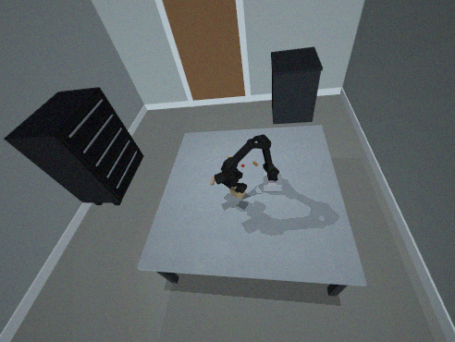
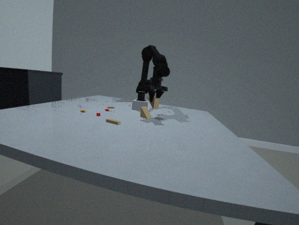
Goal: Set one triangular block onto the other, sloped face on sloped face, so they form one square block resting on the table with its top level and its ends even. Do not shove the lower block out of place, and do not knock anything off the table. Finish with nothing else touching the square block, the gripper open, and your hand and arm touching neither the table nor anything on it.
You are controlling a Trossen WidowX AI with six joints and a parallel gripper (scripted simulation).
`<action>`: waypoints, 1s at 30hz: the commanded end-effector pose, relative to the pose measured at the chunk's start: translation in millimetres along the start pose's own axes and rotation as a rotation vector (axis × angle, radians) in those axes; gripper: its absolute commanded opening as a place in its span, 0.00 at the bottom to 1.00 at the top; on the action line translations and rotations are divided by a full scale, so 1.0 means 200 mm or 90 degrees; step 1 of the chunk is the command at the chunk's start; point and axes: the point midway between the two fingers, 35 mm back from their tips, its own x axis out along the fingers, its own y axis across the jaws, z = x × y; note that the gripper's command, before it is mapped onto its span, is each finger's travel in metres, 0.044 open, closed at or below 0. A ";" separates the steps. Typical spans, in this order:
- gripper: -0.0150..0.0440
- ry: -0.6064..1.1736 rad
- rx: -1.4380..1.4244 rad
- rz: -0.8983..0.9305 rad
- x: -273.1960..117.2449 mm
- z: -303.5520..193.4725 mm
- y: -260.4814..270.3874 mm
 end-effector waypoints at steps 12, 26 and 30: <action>0.25 -0.002 -0.001 0.004 0.21 0.12 -0.01; 0.25 0.001 -0.001 0.007 0.26 0.13 -0.01; 0.25 0.001 -0.001 0.007 0.26 0.13 -0.01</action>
